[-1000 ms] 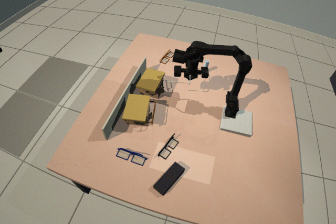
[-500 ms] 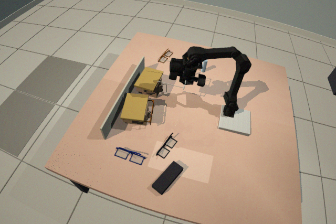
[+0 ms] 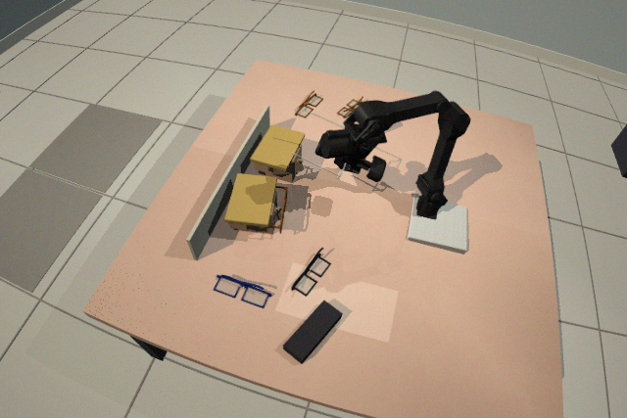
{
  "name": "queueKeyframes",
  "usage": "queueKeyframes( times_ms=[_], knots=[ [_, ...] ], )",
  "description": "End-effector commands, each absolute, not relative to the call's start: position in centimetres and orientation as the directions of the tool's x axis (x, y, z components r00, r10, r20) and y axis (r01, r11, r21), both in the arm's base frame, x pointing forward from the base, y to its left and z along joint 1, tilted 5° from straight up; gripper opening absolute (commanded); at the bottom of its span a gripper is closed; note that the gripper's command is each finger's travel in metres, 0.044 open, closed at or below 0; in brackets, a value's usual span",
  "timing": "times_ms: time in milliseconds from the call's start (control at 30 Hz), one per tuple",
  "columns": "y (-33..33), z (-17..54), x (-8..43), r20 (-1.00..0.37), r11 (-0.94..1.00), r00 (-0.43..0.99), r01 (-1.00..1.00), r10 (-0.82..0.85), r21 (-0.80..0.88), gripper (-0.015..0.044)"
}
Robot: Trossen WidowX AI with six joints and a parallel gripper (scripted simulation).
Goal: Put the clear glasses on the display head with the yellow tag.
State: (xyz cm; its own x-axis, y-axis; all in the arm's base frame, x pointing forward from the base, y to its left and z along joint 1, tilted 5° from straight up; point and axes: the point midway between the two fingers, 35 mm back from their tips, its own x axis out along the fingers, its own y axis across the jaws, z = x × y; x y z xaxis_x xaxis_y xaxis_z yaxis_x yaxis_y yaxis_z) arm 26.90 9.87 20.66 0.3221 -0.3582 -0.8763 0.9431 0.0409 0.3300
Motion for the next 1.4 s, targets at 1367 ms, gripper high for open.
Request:
queueKeyframes(
  times_ms=[1367],
  knots=[
    [20.7, 22.5, 20.9, -0.790, -0.203, 0.566, 0.766, -0.237, 0.610, 0.0000]
  ],
)
